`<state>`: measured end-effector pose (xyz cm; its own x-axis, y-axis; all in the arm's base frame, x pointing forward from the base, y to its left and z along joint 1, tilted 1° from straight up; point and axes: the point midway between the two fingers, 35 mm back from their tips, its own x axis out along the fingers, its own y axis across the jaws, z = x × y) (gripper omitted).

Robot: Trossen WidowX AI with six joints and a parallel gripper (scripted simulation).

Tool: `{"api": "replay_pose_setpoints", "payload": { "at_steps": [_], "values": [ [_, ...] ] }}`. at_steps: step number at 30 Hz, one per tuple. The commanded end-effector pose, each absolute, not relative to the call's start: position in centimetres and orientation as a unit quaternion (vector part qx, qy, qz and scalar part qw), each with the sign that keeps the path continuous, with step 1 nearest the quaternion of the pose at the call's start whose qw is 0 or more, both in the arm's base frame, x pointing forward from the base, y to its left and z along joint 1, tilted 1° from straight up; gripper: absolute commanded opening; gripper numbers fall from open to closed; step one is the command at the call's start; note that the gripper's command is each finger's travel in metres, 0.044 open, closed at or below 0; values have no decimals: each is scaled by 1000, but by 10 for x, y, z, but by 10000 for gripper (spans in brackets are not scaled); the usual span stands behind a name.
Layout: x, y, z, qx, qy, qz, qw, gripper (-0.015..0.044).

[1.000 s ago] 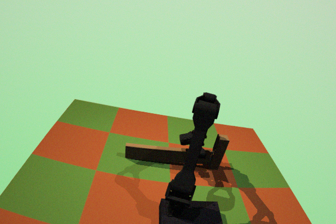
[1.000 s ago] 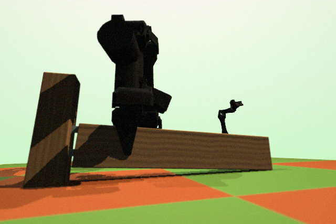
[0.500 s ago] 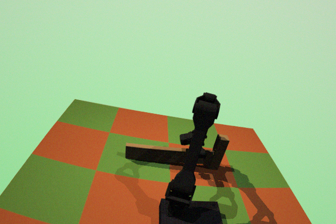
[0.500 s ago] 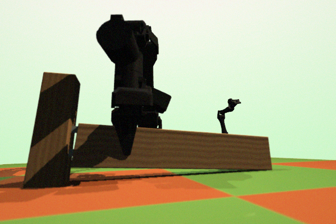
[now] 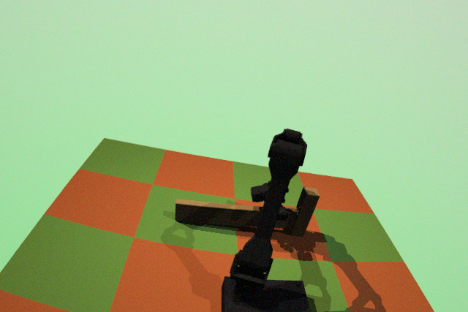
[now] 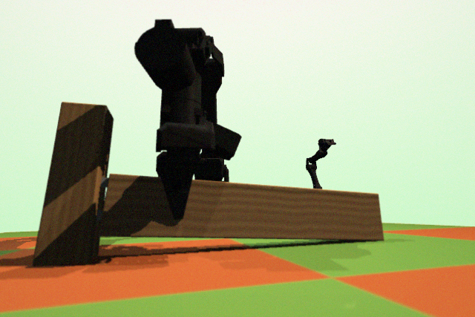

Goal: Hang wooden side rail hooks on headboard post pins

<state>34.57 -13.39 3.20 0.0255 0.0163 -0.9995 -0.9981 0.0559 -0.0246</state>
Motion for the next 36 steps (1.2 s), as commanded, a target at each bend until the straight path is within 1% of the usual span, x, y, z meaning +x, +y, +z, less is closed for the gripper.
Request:
{"api": "replay_pose_setpoints", "payload": {
  "at_steps": [1,36],
  "values": [
    [347,-136,34,-491,502,482,524,0],
    [346,-139,34,-491,503,482,524,0]
  ]
}}
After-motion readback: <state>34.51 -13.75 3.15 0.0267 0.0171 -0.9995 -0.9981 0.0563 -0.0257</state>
